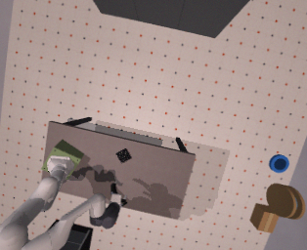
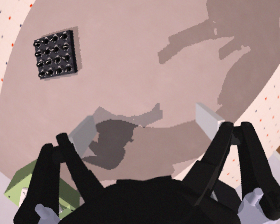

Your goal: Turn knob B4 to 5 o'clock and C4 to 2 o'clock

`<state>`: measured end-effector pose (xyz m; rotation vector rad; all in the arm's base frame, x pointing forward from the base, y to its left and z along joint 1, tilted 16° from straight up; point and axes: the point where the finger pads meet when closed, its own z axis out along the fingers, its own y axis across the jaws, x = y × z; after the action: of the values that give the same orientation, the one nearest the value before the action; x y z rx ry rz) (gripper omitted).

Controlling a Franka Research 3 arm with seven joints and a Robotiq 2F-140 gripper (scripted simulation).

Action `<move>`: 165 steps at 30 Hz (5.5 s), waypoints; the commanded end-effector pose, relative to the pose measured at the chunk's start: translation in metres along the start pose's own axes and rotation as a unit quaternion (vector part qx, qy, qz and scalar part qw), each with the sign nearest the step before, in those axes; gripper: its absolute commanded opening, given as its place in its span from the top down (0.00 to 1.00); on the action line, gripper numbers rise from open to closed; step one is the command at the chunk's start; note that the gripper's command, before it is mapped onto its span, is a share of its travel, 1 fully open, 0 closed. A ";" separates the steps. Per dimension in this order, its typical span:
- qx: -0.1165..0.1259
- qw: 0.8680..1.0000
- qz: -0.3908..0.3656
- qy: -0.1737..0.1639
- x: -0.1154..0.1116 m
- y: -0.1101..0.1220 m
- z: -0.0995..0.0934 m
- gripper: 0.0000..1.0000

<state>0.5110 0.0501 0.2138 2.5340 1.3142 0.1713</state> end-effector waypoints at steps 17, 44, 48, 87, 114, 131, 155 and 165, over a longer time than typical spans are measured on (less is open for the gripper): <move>0.010 0.998 -0.010 0.054 0.087 -0.147 0.061 0.00; 0.025 0.997 -0.023 0.065 0.096 -0.193 0.072 0.00; 0.025 0.997 -0.023 0.065 0.096 -0.193 0.072 0.00; 0.025 0.997 -0.023 0.065 0.096 -0.193 0.072 0.00; 0.025 0.997 -0.023 0.065 0.096 -0.193 0.072 0.00; 0.025 0.997 -0.023 0.065 0.096 -0.193 0.072 0.00; 0.025 0.997 -0.023 0.065 0.095 -0.193 0.072 0.00; 0.025 0.997 -0.023 0.065 0.086 -0.193 0.074 0.00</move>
<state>0.4258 0.2127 0.0824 2.5689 1.4406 0.2936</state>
